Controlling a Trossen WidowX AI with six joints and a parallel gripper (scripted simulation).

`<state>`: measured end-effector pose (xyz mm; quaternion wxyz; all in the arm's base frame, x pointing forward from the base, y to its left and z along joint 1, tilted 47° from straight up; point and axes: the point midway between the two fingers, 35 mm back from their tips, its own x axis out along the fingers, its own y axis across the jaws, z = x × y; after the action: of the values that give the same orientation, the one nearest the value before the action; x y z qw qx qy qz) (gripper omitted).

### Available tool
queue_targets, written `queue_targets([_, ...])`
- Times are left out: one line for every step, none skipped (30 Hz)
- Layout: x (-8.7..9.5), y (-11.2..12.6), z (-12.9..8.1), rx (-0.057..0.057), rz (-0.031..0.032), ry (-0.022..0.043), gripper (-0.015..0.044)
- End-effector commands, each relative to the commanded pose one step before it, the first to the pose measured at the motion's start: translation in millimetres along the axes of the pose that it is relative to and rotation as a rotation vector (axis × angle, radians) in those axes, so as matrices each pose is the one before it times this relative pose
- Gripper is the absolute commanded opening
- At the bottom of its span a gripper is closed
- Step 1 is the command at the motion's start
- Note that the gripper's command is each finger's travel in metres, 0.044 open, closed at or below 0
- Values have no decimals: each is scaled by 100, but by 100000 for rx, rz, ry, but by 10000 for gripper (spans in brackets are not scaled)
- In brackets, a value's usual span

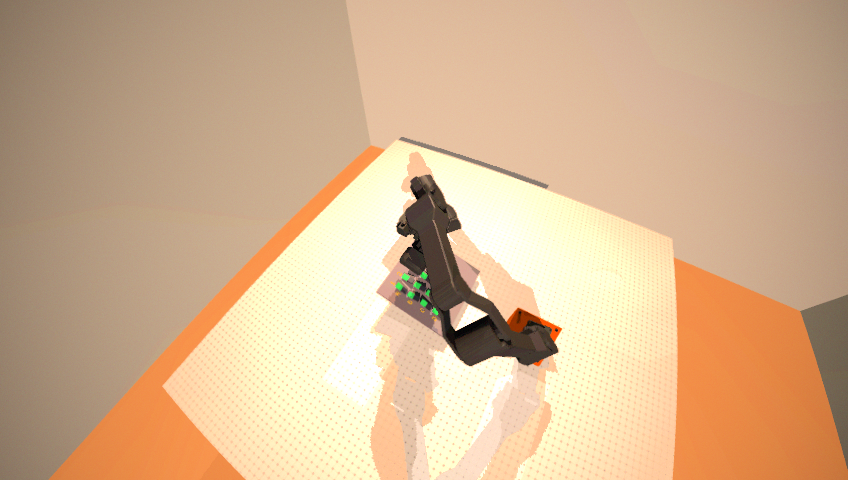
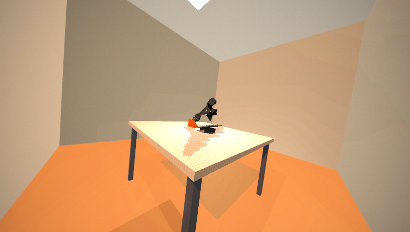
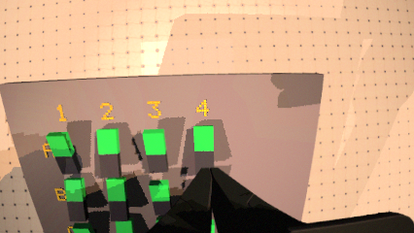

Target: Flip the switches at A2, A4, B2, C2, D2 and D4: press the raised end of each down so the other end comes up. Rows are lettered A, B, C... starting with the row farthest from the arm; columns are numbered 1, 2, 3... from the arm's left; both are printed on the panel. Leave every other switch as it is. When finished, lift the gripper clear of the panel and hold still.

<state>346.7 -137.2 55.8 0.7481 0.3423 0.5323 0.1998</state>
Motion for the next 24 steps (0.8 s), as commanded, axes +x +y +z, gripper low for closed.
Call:
queue_targets([-2119,37,123,-996,-1055,-1959,0])
queue_targets([0,0,0,0,0,0,0])
queue_targets([-15,180,-114,11,4,7,0])
queue_targets([-41,536,-350,32,14,22,0])
queue_targets([-52,874,-610,52,27,37,0])
queue_targets([-36,1021,-778,62,37,43,0])
queue_targets([-6,982,-822,61,42,42,0])
queue_targets([24,941,-865,59,47,42,0])
queue_targets([54,898,-905,58,52,41,0])
queue_targets([67,710,-779,47,47,33,0])
queue_targets([50,410,-479,28,30,20,0])
queue_targets([18,134,-161,9,10,6,0])
queue_targets([0,0,0,0,0,0,0])
queue_targets([0,0,0,0,0,0,0])
queue_targets([199,-10,6,0,-34,-149,0])
queue_targets([593,-21,11,-3,-73,-450,0])
queue_targets([976,-4,-10,-13,-23,-758,0])
queue_targets([960,32,-49,-20,100,-760,0])
queue_targets([567,36,-49,-14,119,-455,0])
queue_targets([188,15,-20,-5,49,-151,0])
queue_targets([0,0,0,0,0,0,0])
queue_targets([0,0,0,0,0,0,0])
queue_targets([124,1,-3,-2,6,-4,0])
queue_targets([372,6,-12,-7,24,-12,0])
